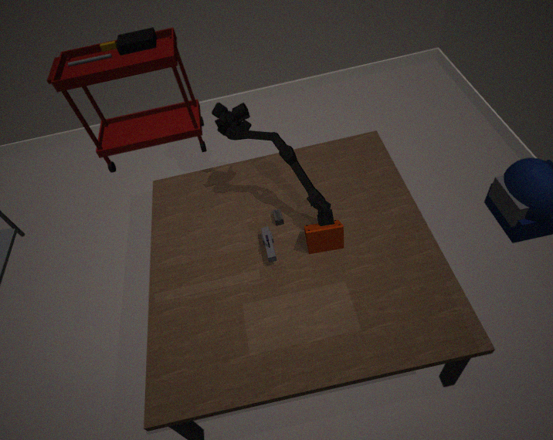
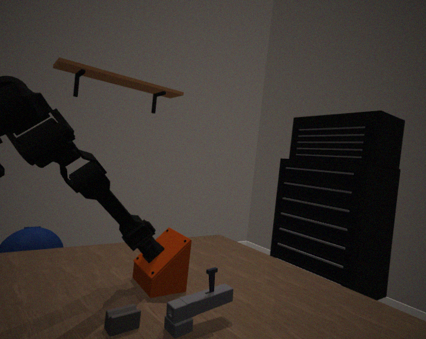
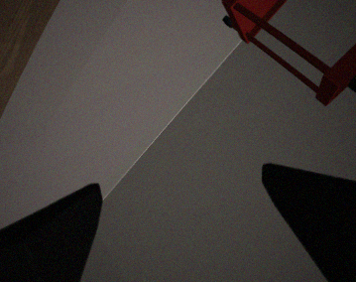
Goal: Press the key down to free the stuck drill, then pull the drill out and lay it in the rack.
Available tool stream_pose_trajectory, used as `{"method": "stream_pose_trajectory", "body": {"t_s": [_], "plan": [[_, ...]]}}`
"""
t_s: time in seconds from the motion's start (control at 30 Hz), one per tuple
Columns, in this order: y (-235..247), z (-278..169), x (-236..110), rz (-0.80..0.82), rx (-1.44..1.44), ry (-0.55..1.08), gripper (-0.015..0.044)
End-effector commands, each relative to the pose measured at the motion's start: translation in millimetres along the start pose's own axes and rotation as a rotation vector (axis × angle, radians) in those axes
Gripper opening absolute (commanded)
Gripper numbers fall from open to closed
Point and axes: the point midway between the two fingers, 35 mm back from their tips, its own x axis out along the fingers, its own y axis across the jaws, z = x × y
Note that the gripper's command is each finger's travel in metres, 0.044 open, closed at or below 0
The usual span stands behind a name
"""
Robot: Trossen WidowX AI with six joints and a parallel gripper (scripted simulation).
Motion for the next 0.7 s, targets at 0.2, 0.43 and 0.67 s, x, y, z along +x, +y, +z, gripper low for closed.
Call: {"method": "stream_pose_trajectory", "body": {"t_s": [0.2, 0.43, 0.67], "plan": [[0.0, 0.0, 0.0, 0.0, 0.0, 0.0, 0.0216], [-23.7, 51.9, -30.8, -0.152, -0.473, -0.027, 0.0033], [-41.4, 138.2, -94.9, -0.464, -1.159, -0.007, 0.0]]}}
